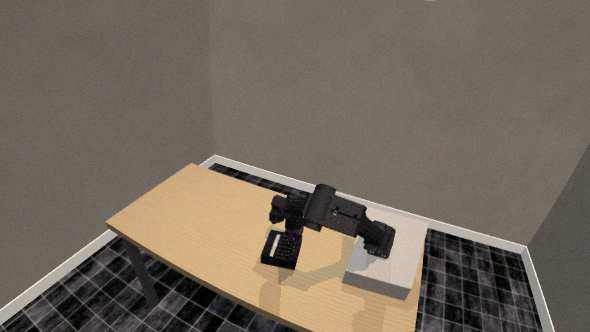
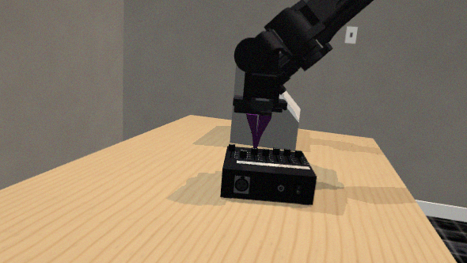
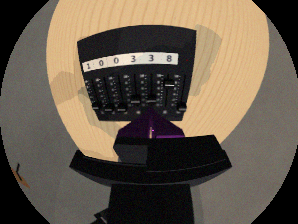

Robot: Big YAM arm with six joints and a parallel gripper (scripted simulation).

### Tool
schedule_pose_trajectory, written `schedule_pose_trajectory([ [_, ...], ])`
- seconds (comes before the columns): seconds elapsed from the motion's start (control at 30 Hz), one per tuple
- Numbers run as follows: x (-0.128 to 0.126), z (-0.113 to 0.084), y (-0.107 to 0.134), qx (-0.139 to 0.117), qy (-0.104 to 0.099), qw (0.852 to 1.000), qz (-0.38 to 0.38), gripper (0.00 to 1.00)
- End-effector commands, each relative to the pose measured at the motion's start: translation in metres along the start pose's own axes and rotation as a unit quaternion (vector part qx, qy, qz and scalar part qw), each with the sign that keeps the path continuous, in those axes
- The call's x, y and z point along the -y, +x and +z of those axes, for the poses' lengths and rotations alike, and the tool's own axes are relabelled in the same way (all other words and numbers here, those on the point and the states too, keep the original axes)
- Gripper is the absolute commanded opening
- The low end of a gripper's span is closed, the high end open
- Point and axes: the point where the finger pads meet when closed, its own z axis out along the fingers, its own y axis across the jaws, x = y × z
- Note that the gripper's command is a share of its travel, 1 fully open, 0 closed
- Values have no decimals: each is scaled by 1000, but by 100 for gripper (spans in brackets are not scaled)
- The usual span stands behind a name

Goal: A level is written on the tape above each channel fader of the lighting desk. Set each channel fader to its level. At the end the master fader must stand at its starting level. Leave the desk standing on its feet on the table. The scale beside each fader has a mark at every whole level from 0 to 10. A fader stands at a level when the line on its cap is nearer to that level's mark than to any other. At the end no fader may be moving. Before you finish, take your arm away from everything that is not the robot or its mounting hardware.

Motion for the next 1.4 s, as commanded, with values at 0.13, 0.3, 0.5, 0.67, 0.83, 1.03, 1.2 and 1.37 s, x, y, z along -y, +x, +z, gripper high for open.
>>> schedule_pose_trajectory([
  [0.13,-4,2,-5,1,-1,1000,-17,0],
  [0.3,-6,-9,-11,9,1,1000,-18,0],
  [0.5,1,-32,-20,22,6,1000,-16,0],
  [0.67,1,-47,-20,23,7,1000,-16,0],
  [0.83,1,-52,-15,20,6,1000,-13,0],
  [1.03,4,-51,-13,15,4,1000,-8,0],
  [1.2,4,-51,-13,16,4,1000,-7,0],
  [1.37,4,-51,-13,16,4,1000,-7,100],
])
